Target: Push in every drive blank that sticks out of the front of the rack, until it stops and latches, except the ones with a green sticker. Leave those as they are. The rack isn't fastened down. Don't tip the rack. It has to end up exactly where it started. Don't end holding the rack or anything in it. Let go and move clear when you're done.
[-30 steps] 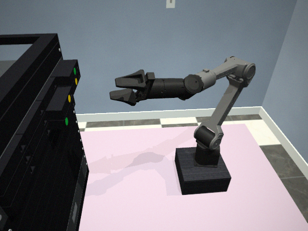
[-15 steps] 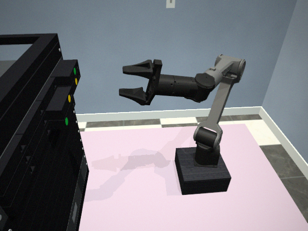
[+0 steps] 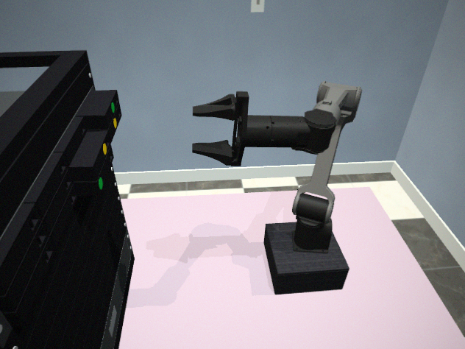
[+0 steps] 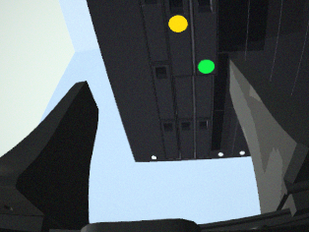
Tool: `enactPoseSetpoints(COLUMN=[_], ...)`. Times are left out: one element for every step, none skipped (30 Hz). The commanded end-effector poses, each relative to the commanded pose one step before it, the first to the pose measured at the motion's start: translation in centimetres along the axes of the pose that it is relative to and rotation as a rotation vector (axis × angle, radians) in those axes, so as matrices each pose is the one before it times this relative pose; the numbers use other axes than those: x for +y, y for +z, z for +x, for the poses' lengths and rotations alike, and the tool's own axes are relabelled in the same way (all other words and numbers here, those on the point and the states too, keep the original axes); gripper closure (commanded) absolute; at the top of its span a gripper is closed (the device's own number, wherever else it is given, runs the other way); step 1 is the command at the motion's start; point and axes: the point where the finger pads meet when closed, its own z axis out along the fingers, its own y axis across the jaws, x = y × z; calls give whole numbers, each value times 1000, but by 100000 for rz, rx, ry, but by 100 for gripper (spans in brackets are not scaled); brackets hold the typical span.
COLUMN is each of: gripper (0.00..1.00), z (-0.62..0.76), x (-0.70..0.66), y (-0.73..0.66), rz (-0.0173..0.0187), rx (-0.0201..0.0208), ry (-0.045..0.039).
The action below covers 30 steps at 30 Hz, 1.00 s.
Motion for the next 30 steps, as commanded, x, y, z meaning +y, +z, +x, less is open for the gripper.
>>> enactPoseSetpoints(gripper=[0, 0, 0, 0, 0, 0, 0, 0, 0, 0, 0, 0, 0, 0, 0, 0, 0, 0, 0, 0, 0, 0, 0, 0, 0, 0, 0, 0, 0, 0], z=[-107, -12, 0, 0, -11, -10, -9, -8, -7, -6, -6, -5, -4, -3, -2, -2, -1, -1, 0, 0, 0, 0, 0, 0, 0, 0, 0, 0, 0, 0], x=[-43, -117, 0, 0, -109, -101, -92, -83, -74, -64, -55, -47, -39, -31, -24, -17, -12, -7, -4, 0, 0, -1, 0, 0, 0, 0, 0, 0, 0, 0], y=[-211, -89, 0, 0, -81, -74, -66, -59, -52, -45, -39, -32, -26, -21, -16, -12, -8, -5, -3, 0, 0, -1, 0, 0, 0, 0, 0, 0, 0, 0], rz=[1141, 711, 0, 0, 655, 598, 541, 484, 427, 372, 319, 268, 220, 175, 135, 99, 68, 42, 22, 0, 0, 8, 1, 0, 0, 0, 0, 0, 0, 0], rx=[-653, -240, 0, 0, -216, -194, -172, -152, -132, -114, -97, -80, -66, -52, -40, -29, -20, -12, -6, 0, 0, -2, 0, 0, 0, 0, 0, 0, 0, 0], ry=[1450, 549, 0, 0, 489, 432, 380, 331, 286, 244, 205, 170, 138, 109, 83, 60, 41, 25, 13, 0, 0, 5, 1, 0, 0, 0, 0, 0, 0, 0])
